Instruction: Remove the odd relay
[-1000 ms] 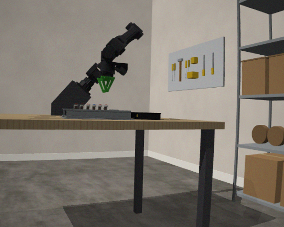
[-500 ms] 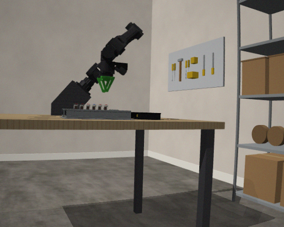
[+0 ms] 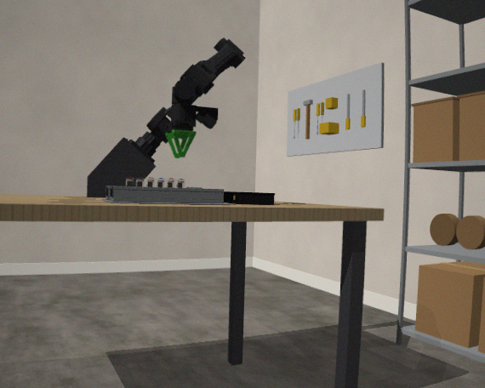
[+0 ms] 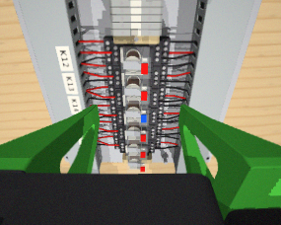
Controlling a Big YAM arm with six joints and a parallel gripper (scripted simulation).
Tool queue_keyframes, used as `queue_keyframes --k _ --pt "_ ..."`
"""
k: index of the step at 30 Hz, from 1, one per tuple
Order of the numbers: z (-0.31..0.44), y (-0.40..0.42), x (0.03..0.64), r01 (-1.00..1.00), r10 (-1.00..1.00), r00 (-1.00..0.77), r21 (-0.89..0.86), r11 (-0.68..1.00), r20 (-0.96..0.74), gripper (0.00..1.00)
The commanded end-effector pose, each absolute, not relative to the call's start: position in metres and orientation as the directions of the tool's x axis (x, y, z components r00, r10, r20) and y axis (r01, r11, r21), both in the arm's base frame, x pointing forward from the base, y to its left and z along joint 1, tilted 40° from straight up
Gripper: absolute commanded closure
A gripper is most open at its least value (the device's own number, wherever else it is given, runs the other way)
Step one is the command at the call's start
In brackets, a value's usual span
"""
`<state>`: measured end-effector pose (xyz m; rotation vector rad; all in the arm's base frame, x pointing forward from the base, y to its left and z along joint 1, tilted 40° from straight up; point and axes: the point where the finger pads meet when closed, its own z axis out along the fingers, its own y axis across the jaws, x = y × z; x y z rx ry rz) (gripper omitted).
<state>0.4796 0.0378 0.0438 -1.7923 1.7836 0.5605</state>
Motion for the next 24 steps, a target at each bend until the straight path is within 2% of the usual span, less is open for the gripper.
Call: queue_keyframes --k 1,24 --pt "0.056 0.0281 0.4784 -0.994 -0.767 0.034 -0.102 0.041 -0.64 0.41" --pt "0.0471 0.0207 0.4795 -0.995 -0.767 0.027 -0.094 0.044 -0.641 0.41"
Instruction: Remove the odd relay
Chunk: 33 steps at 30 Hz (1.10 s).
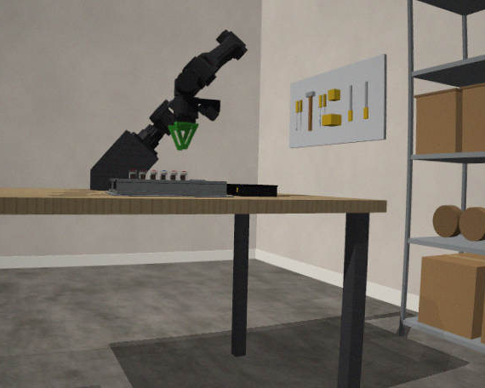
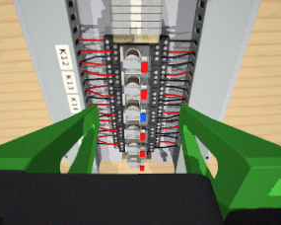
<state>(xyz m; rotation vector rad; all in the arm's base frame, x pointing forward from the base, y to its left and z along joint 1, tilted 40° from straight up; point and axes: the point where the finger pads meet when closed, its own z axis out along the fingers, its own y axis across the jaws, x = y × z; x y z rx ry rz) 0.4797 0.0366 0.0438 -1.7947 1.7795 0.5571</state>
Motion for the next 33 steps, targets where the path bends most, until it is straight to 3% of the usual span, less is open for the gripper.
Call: queue_keyframes --k 1,14,33 --pt "0.044 0.018 0.481 -0.995 -0.767 0.027 -0.094 0.044 -0.641 0.41" --pt "0.002 -0.04 0.493 -0.993 -0.772 0.035 -0.109 0.045 -0.635 0.41" --pt "0.011 -0.035 0.5 -0.99 -0.776 0.077 -0.143 0.017 -0.626 0.41"
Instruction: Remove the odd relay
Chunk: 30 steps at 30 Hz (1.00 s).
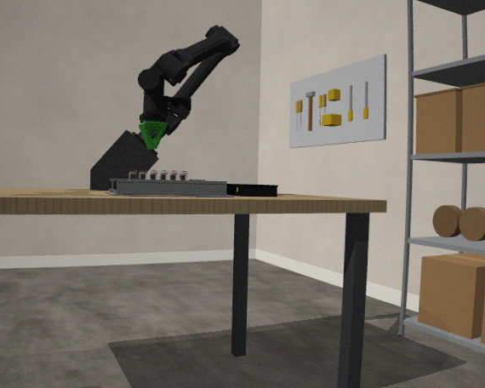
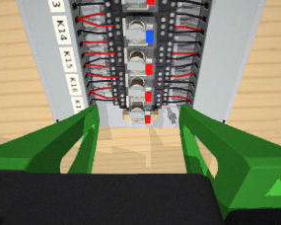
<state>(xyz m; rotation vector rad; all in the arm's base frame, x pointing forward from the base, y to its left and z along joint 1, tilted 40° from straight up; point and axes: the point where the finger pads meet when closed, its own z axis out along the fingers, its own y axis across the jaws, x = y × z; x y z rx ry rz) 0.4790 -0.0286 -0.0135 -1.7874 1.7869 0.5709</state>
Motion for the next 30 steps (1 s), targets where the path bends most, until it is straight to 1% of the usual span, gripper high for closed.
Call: queue_keyframes --k 1,30 --pt "0.011 -0.036 0.4999 -0.99 -0.776 0.075 -0.142 0.019 -0.626 0.41" --pt "0.008 -0.0395 0.499 -0.991 -0.776 0.062 -0.134 0.029 -0.628 0.41"
